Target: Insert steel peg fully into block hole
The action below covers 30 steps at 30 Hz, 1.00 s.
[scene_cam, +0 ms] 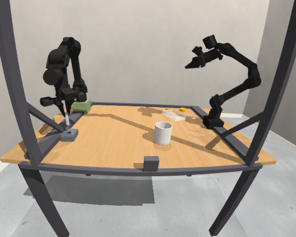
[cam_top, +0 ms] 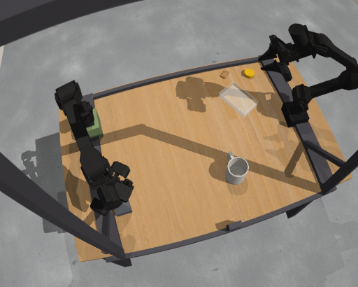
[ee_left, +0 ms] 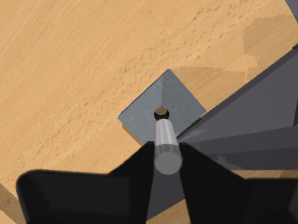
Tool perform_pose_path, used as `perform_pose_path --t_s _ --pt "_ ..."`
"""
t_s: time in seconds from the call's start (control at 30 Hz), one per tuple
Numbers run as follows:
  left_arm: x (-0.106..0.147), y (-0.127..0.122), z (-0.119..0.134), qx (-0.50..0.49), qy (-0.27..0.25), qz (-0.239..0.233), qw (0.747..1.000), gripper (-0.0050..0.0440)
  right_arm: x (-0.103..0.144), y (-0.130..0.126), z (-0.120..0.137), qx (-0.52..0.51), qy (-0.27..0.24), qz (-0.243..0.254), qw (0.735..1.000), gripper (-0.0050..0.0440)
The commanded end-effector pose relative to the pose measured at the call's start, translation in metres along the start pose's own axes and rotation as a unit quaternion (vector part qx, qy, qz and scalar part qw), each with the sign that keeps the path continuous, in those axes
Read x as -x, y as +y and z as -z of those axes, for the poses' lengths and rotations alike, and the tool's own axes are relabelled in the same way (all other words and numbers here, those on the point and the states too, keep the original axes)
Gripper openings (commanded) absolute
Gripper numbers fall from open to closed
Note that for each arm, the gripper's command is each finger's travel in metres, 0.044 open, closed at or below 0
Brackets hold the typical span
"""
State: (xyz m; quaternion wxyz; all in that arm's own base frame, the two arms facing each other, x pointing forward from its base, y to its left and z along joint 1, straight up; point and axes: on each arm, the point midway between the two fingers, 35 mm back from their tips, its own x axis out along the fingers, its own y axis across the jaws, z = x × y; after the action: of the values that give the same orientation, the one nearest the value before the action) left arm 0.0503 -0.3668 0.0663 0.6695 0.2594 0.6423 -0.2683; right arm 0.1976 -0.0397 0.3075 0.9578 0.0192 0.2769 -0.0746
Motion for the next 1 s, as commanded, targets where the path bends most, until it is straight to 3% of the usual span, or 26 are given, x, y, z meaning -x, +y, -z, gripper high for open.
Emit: perform_pose_path --t_s 0.0,0.23,0.5,0.6,0.73,0.97 --pt "0.009 0.000 -0.008 0.001 -0.013 0.010 1.000 -0.0050 0.005 0.001 -0.009 -0.001 -0.013 -0.004 1.000 0.0200" --pt "0.007 0.005 -0.015 0.000 -0.012 0.008 1.000 -0.0050 -0.012 0.008 -0.037 0.010 -0.014 -0.020 1.000 0.0200" --pt "-0.004 0.010 -0.011 -0.001 -0.004 0.003 1.000 -0.0050 -0.079 0.050 -0.108 0.043 -0.022 -0.075 0.996 0.0200" --pt "-0.003 0.010 -0.011 -0.002 -0.005 0.003 1.000 -0.0050 -0.088 0.057 -0.114 0.047 -0.022 -0.081 0.995 0.0200" --pt "0.004 0.008 -0.010 -0.041 -0.013 0.013 0.999 -0.0050 -0.129 0.089 -0.135 0.062 -0.022 -0.107 0.992 0.0200" --pt "0.006 0.004 -0.006 -0.197 -0.017 0.018 0.980 -0.0050 -0.196 0.159 -0.155 0.087 -0.027 -0.151 0.984 0.0200"
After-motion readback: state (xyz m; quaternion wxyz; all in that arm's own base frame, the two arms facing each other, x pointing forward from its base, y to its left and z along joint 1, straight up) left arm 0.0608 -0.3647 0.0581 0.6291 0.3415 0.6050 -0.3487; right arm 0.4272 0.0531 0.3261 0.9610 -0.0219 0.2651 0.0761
